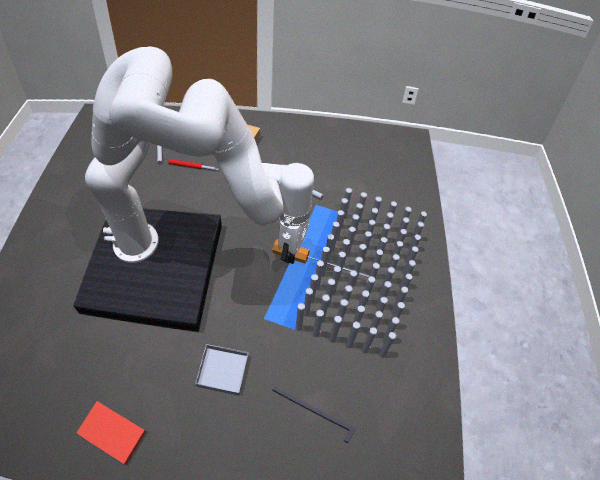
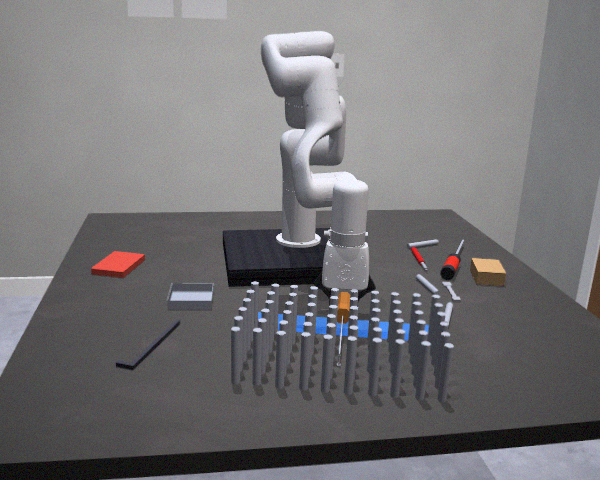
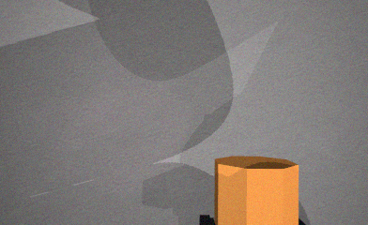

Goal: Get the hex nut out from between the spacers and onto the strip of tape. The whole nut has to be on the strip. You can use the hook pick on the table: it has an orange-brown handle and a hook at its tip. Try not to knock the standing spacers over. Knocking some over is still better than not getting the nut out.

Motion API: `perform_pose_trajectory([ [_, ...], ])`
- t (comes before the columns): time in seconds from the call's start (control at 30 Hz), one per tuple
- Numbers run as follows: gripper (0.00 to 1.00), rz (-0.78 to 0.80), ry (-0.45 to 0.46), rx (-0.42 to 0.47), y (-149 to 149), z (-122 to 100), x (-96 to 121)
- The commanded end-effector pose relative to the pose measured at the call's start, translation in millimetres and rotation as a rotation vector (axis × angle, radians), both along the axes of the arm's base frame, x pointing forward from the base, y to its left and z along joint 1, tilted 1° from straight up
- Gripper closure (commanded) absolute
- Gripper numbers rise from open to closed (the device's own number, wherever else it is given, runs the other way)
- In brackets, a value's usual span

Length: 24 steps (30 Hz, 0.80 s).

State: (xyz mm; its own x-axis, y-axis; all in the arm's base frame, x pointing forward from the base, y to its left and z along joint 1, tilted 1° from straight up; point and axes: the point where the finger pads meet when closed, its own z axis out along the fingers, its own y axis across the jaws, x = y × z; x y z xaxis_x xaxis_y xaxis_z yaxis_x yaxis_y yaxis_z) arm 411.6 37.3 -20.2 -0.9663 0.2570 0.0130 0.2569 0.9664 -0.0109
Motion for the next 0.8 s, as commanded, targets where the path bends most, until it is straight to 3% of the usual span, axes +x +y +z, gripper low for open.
perform_pose_trajectory([
  [0.0,1.0,0.0,-0.004,0.0,0.1,1.3,1.7],
  [0.77,1.0,0.0,-0.004,0.0,0.0,-4.5,1.7],
])
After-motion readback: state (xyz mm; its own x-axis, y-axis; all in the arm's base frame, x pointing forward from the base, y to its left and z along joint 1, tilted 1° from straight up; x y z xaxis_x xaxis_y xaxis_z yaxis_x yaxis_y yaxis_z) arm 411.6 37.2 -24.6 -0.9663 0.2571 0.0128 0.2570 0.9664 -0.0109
